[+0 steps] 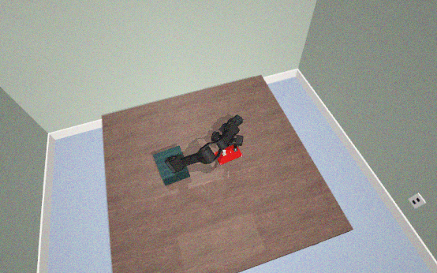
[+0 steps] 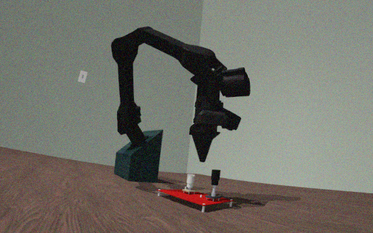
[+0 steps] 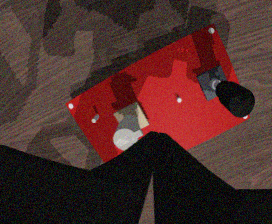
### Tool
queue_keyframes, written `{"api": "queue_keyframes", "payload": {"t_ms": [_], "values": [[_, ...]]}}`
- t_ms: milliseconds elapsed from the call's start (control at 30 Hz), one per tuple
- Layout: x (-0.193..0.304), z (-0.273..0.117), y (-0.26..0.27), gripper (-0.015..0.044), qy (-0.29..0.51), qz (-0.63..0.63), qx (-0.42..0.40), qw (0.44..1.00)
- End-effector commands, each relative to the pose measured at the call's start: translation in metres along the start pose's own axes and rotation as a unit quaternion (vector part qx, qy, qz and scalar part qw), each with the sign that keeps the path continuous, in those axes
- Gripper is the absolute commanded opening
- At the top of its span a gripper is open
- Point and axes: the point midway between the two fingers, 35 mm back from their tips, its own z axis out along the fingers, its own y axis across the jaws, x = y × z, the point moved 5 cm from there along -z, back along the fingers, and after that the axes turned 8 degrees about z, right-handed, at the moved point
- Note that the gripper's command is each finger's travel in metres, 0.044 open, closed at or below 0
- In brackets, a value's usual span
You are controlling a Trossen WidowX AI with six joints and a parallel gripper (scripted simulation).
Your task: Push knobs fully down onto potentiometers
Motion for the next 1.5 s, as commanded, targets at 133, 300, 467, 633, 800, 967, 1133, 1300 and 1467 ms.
{"api": "queue_keyframes", "payload": {"t_ms": [133,300,467,633,800,967,1133,1300,1467], "values": [[-0.005,-0.005,-0.006,0.0000,-0.001,-0.137,-0.001,0.991],[-0.008,-0.007,-0.010,0.0000,-0.001,-0.222,-0.001,0.975],[-0.011,-0.009,-0.014,0.0000,-0.001,-0.306,-0.001,0.952],[-0.013,-0.012,-0.018,0.0000,-0.001,-0.387,-0.001,0.922],[-0.016,-0.014,-0.021,0.0000,-0.001,-0.466,-0.001,0.885],[-0.018,-0.017,-0.025,0.0000,-0.001,-0.541,-0.001,0.841],[-0.021,-0.019,-0.028,0.0000,0.000,-0.612,-0.001,0.791],[-0.023,-0.022,-0.032,0.0000,0.000,-0.678,-0.002,0.735],[-0.025,-0.024,-0.035,0.0000,0.000,-0.739,-0.002,0.673]]}}
